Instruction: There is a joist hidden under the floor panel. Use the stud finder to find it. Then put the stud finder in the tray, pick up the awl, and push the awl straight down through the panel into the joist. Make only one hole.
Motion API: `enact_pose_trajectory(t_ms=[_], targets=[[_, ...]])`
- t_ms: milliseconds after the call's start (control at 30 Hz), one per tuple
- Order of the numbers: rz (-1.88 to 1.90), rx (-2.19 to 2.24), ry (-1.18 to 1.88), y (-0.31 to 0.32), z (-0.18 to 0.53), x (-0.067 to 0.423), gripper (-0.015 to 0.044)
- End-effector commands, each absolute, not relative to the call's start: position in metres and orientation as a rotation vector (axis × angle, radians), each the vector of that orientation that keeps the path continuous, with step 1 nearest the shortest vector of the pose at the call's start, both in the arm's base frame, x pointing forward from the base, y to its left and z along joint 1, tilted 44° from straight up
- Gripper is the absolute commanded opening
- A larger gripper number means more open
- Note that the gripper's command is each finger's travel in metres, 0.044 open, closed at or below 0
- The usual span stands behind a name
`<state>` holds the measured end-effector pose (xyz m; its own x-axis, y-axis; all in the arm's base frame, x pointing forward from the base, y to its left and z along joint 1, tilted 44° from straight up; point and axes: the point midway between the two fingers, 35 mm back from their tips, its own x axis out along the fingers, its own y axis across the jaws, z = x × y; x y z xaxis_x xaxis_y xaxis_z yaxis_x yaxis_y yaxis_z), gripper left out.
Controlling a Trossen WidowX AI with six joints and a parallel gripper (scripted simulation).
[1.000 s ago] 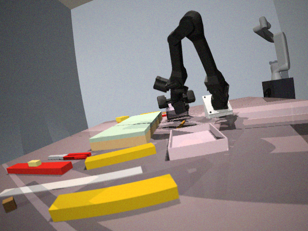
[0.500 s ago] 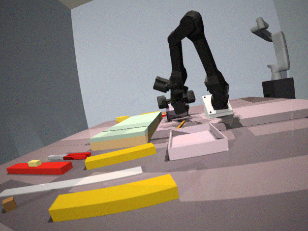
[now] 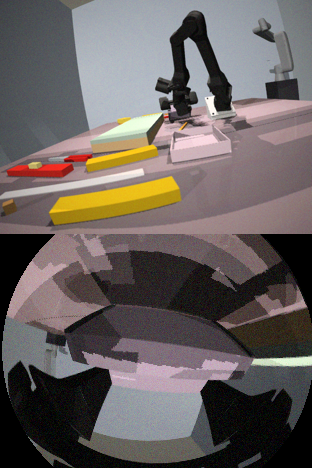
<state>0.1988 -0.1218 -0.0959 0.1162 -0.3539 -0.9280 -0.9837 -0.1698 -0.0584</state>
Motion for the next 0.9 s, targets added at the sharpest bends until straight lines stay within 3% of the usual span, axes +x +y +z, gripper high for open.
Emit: enact_pose_trajectory(t_ms=[0,867], targets=[[1.070,-1.640,1.305,-0.1178,-0.0964,0.1997,0.0379],[1.070,-1.640,1.305,-0.1178,-0.0964,0.1997,0.0379]])
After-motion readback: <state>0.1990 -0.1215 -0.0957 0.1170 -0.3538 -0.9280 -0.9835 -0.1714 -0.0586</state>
